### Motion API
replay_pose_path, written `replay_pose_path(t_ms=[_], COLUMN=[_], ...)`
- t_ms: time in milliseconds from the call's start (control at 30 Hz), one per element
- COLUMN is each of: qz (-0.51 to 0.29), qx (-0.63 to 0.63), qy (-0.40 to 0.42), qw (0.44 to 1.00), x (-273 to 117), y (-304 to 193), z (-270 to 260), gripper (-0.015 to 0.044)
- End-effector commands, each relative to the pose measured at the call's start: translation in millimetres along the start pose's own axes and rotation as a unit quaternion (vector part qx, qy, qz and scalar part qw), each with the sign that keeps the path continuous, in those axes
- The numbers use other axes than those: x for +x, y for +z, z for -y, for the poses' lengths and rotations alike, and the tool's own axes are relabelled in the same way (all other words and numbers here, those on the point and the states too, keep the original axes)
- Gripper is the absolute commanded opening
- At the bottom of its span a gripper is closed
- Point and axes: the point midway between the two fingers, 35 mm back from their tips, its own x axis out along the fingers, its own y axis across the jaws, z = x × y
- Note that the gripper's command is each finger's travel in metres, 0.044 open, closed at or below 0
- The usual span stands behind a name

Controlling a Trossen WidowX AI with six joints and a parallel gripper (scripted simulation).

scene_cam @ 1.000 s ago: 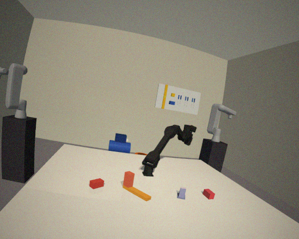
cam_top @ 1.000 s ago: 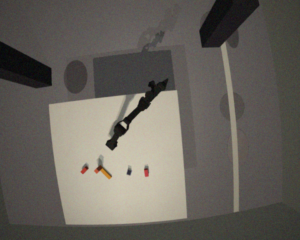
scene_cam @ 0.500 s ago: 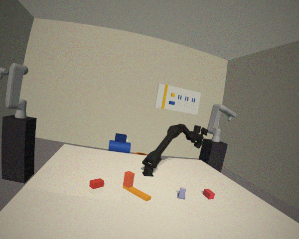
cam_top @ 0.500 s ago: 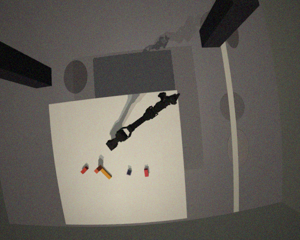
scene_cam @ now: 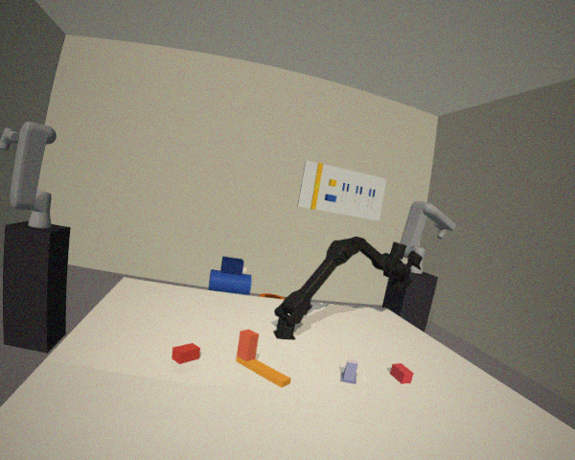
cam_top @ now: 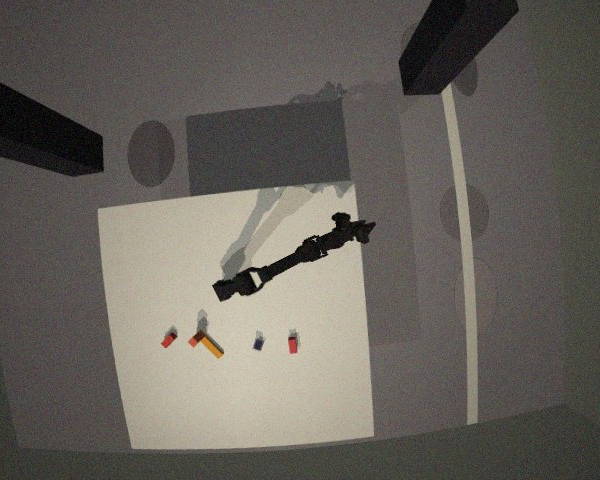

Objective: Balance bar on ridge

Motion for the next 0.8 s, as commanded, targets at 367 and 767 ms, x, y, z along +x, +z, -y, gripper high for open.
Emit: replay_pose_path(t_ms=[367, 767], qz=[-0.131, -0.188], qx=[0.006, 0.02], qy=[0.019, 0.034], qw=[0.991, 0.981], x=[-30.5, -69.2], y=[-135.1, -214.8], z=[26.9, 37.8], gripper=[0.0315, 0.0315])
